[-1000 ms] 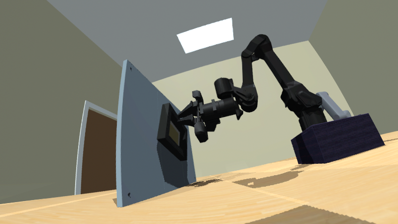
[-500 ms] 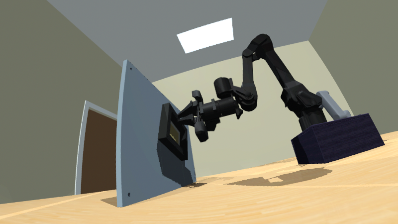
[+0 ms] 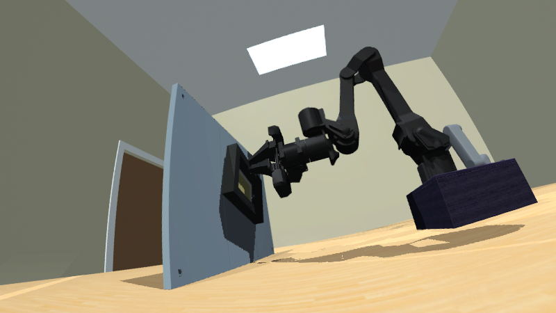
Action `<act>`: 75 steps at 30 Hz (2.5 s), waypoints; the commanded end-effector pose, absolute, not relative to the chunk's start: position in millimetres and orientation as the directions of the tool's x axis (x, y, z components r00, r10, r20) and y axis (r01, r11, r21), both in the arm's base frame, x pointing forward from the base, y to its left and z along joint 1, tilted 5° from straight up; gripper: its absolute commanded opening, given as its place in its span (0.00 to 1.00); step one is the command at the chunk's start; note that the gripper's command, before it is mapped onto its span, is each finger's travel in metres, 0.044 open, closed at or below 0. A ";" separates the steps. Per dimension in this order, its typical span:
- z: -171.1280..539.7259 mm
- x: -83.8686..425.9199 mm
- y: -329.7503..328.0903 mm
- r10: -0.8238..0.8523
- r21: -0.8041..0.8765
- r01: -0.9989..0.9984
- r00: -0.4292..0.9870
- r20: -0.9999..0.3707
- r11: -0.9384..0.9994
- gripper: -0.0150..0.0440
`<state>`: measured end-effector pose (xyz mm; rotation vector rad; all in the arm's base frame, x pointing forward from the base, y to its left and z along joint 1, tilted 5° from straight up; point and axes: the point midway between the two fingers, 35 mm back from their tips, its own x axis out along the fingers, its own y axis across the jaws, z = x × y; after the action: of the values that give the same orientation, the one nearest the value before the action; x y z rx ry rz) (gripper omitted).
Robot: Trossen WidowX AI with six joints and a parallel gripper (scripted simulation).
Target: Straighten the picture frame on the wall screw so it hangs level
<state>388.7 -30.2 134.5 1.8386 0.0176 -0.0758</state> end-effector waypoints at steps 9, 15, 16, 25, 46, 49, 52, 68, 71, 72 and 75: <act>144.8 388.9 -32.2 -0.031 0.963 0.032 0.999 -0.041 -0.268 0.25; 145.6 388.9 -32.4 -0.031 0.963 0.032 0.999 -0.041 -0.268 0.25; 145.7 388.9 -32.5 -0.031 0.963 0.032 0.999 -0.041 -0.268 0.25; 146.1 388.9 -32.6 -0.031 0.963 0.032 0.999 -0.041 -0.268 0.25; 143.6 388.9 -31.0 -0.031 0.963 0.032 0.999 -0.041 -0.268 0.25; 143.7 388.9 -30.7 -0.031 0.963 0.032 0.999 -0.041 -0.268 0.25; 143.8 388.9 -30.4 -0.031 0.963 0.032 0.999 -0.041 -0.268 0.25; 144.2 389.0 -28.8 -0.031 0.963 0.032 0.999 -0.041 -0.268 0.25; 144.5 389.0 -27.8 -0.031 0.963 0.032 0.999 -0.041 -0.268 0.25; 144.7 389.0 -27.3 -0.031 0.963 0.032 0.999 -0.041 -0.268 0.25; 145.9 389.1 -26.6 -0.031 0.963 0.032 0.999 -0.041 -0.268 0.25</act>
<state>389.0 -27.3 139.7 1.8376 0.0145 -0.0734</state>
